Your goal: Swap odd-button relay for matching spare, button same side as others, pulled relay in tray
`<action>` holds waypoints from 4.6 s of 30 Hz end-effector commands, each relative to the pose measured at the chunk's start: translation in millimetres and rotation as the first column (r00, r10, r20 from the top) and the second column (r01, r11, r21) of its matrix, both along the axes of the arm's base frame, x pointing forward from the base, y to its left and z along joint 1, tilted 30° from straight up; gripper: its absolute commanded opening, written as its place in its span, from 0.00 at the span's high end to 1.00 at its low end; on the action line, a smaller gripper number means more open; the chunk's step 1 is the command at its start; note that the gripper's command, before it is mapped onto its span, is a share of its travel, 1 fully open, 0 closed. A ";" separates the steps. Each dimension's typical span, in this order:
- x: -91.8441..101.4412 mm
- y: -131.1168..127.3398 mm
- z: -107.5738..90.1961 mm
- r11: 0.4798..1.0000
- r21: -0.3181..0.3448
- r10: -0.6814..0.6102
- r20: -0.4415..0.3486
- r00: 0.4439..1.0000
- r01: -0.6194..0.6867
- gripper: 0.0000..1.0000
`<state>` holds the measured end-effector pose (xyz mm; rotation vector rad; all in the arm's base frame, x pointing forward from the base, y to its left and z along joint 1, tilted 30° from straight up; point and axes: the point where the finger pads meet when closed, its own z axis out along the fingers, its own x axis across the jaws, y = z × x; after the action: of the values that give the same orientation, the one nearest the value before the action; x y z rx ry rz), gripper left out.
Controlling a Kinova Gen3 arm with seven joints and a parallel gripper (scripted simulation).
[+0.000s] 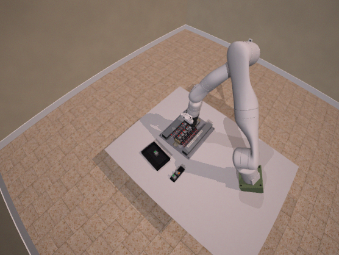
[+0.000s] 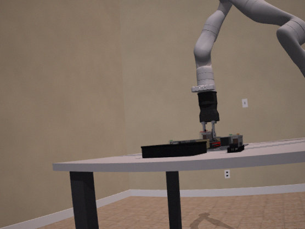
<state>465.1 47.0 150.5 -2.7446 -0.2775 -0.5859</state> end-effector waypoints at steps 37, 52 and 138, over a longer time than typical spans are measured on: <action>0.8 0.1 -0.9 1.000 -0.002 -0.001 0.001 1.000 0.001 1.00; 2.4 1.6 -4.6 1.000 -0.002 -0.001 0.001 1.000 0.001 1.00; -1.1 -0.3 3.0 1.000 0.000 0.001 0.001 1.000 -0.001 0.00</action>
<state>463.8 47.0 153.0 -2.7435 -0.2797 -0.5847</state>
